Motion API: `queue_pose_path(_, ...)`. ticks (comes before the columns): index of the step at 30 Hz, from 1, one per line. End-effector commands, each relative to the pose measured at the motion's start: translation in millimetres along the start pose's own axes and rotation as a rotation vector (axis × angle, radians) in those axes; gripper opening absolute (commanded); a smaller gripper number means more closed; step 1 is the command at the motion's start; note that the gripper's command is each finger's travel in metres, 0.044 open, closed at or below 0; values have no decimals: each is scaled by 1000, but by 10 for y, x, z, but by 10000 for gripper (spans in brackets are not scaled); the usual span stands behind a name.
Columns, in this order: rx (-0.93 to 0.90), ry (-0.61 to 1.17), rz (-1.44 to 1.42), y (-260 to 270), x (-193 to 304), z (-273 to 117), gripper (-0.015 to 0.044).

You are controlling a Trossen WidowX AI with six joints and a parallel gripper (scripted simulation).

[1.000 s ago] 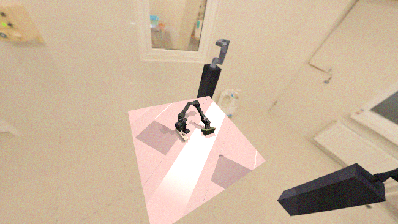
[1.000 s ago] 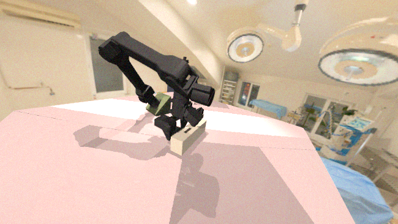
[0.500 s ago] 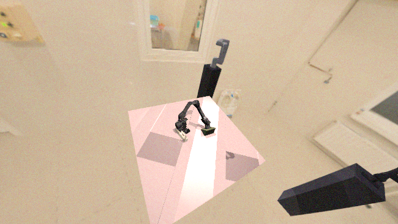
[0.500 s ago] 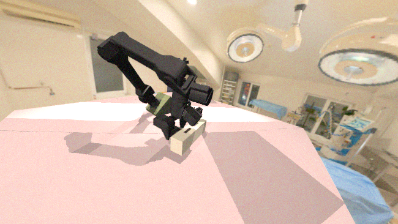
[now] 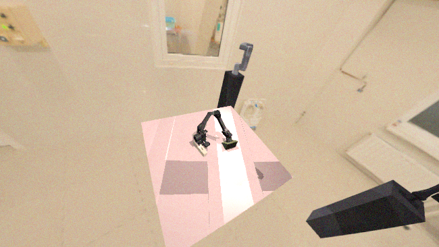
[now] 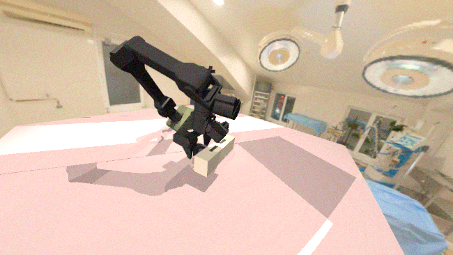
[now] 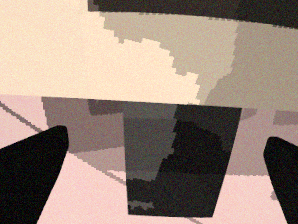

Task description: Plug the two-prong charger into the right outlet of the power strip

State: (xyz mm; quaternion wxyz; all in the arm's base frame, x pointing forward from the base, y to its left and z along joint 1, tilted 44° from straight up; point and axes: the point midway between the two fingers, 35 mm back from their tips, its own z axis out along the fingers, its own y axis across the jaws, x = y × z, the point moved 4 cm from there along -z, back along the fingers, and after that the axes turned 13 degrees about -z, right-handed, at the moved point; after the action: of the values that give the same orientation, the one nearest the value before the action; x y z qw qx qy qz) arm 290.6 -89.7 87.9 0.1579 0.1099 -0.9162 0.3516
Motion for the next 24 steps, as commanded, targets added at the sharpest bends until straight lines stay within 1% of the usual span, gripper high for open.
queue_pose_path(1, 3, -3, 0, -1, 33, -4, 440)
queue_pose_path(24, 3, -3, -1, 59, 306, 14, 440)
